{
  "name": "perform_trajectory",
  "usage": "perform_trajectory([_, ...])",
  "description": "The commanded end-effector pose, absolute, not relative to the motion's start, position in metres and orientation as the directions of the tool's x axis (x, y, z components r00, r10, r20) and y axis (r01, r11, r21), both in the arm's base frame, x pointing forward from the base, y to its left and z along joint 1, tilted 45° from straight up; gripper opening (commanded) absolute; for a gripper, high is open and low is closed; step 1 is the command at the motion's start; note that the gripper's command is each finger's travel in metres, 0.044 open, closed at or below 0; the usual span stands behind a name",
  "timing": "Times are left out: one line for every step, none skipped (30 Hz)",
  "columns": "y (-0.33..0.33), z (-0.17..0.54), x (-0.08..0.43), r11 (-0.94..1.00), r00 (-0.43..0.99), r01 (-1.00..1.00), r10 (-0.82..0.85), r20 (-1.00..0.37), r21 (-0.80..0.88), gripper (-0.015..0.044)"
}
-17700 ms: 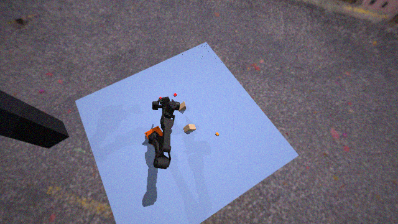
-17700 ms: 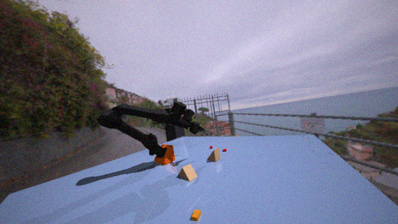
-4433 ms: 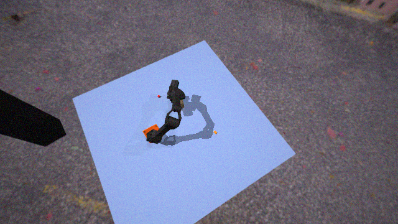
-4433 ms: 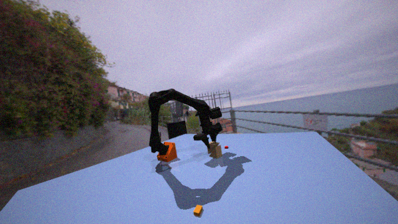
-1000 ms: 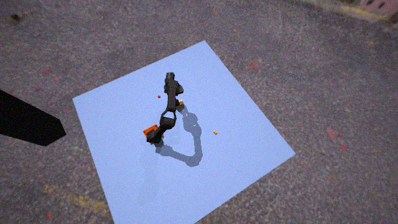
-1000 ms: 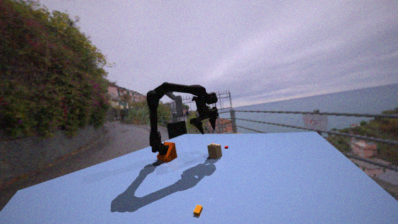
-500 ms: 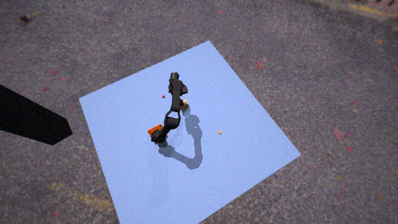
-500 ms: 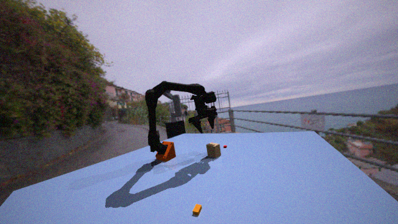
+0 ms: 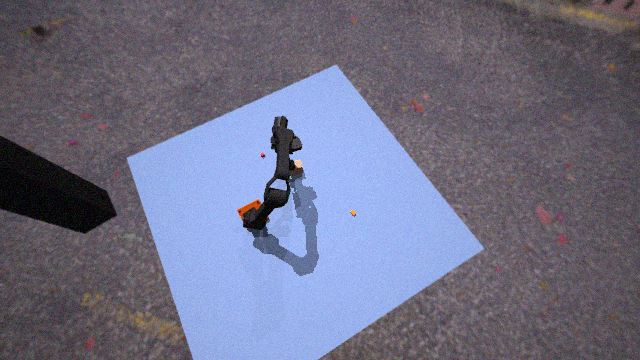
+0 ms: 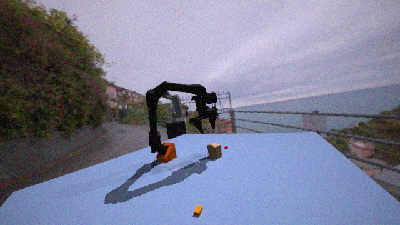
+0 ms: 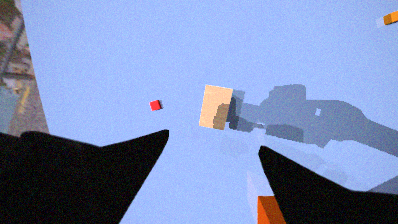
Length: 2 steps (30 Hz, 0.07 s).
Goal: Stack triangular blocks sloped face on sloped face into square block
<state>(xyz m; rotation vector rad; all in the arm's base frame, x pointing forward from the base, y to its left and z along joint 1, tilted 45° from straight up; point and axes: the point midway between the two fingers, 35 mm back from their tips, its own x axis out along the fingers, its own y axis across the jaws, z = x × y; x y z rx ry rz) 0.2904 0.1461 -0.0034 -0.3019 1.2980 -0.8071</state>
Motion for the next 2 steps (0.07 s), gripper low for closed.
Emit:
perform_trajectory([0.1461, -0.0041, 0.2907, 0.699, 0.051, 0.356, -0.677, -0.734, -0.620, 0.0440])
perform_trajectory([0.1461, -0.0041, 0.2907, 0.699, 0.051, 0.356, -0.677, -0.734, -0.620, 0.0440])
